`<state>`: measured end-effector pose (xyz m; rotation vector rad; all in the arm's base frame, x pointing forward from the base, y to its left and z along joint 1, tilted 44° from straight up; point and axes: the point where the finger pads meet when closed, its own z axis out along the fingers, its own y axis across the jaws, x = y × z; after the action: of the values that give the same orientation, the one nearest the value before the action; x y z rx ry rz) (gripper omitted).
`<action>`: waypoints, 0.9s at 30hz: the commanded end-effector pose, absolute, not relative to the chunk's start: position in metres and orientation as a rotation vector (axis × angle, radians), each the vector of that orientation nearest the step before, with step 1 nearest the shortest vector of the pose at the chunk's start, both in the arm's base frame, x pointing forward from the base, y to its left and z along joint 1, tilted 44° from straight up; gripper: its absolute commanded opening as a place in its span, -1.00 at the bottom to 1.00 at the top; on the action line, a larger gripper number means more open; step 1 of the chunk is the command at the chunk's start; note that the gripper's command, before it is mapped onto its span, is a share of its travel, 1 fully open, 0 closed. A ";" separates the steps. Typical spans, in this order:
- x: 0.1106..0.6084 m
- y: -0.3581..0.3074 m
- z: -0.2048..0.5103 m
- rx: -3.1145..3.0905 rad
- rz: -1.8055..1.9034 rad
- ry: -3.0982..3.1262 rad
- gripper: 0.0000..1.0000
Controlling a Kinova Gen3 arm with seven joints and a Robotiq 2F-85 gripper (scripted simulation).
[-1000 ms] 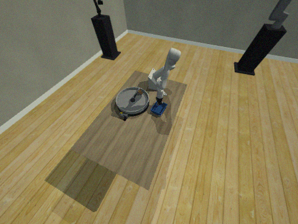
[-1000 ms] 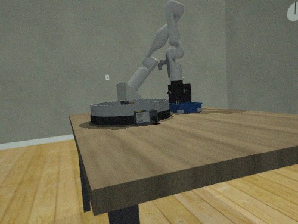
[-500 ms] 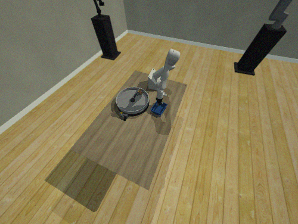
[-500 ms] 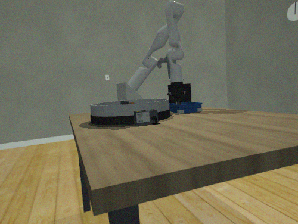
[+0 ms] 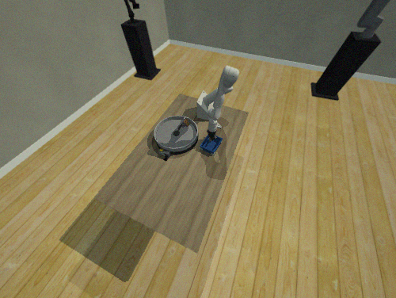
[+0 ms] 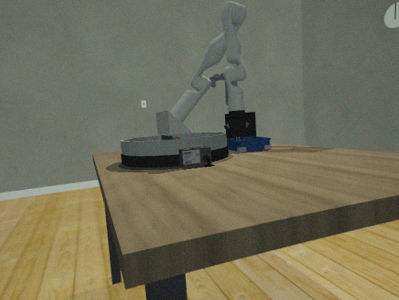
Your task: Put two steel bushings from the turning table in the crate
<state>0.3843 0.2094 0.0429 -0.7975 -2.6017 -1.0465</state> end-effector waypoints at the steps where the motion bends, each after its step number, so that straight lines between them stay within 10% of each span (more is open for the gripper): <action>1: 0.385 0.209 0.043 -0.798 -1.047 -2.602 -1.00; 7: 0.385 0.209 0.043 -0.798 -1.047 -2.602 -1.00; 8: 0.385 0.209 0.043 -0.798 -1.047 -2.602 -0.69; 27: 0.385 0.209 0.043 -0.798 -1.047 -2.602 -0.69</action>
<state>0.3841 0.2097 0.0426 -0.7969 -2.6009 -1.0464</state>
